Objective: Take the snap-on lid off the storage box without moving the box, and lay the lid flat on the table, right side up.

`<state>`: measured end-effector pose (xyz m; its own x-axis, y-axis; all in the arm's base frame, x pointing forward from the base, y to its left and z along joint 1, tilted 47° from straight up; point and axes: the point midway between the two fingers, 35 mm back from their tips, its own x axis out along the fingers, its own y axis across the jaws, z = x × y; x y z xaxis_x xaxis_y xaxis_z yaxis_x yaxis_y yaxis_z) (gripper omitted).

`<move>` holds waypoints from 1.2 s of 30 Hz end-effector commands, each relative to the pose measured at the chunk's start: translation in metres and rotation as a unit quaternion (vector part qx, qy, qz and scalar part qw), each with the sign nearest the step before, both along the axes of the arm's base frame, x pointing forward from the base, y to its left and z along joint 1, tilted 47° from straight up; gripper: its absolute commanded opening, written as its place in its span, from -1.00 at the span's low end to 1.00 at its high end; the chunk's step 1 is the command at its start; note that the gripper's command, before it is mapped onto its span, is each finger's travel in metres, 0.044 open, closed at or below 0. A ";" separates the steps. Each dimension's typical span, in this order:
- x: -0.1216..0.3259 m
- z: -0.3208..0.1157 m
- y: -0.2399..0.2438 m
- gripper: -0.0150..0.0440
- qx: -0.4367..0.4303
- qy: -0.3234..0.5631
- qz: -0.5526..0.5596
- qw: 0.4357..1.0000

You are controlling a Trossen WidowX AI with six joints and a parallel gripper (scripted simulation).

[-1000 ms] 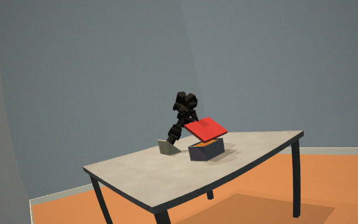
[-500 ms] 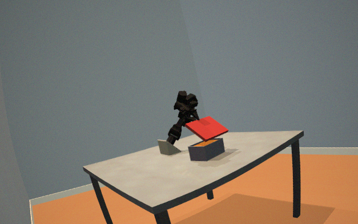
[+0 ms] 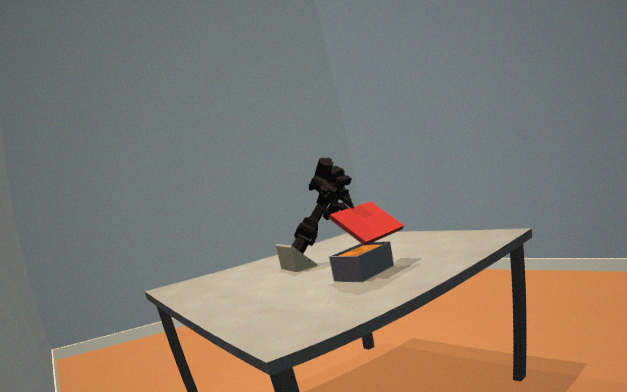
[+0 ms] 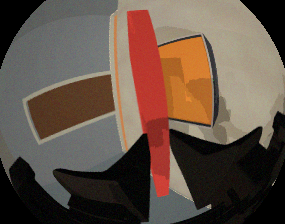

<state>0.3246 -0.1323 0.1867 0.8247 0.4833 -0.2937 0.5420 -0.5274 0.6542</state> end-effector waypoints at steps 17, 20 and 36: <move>-0.011 0.026 0.026 -0.49 0.001 0.001 -0.004 1.000; -0.012 0.030 0.030 -0.49 0.001 0.001 -0.004 1.000; -0.021 0.052 0.052 -0.49 0.002 0.002 -0.004 1.000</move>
